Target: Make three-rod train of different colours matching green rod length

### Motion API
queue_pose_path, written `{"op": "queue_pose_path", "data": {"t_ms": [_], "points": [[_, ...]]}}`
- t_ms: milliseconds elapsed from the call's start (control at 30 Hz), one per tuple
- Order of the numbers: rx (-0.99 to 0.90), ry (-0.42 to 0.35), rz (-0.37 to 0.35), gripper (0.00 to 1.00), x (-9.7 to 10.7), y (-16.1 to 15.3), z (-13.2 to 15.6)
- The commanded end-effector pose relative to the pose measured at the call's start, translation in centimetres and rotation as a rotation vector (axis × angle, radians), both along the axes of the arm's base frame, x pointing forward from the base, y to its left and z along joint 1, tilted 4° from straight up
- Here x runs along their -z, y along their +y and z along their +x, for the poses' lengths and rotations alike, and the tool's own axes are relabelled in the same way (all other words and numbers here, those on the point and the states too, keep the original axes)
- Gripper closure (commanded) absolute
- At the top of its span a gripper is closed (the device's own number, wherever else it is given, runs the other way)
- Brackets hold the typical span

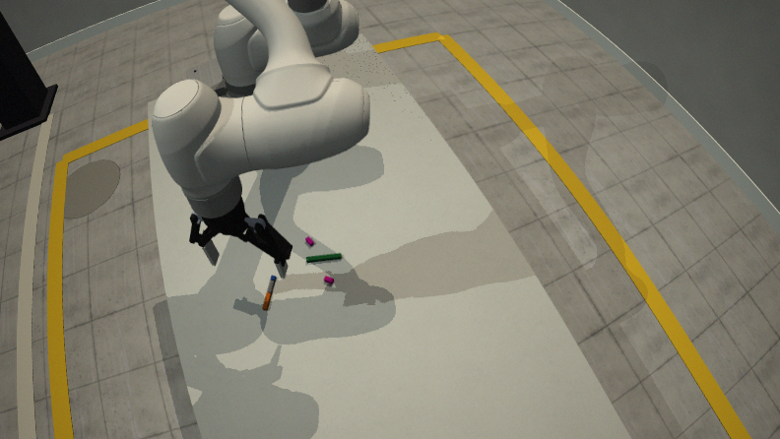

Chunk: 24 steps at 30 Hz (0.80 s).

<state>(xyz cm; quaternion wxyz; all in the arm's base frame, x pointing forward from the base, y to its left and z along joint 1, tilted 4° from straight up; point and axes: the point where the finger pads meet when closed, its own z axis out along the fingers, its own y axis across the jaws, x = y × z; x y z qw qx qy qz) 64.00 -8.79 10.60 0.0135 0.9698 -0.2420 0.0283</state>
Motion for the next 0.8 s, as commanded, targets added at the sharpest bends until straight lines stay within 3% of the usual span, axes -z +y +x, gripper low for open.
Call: {"op": "queue_pose_path", "data": {"t_ms": [0,200,767], "points": [[0.000,0.000,0.000,0.00,-1.1,0.0,-0.1],[0.000,0.000,0.000,0.00,-2.3,0.1,-0.1],[0.000,0.000,0.000,0.00,-2.4,0.1,-0.1]]}}
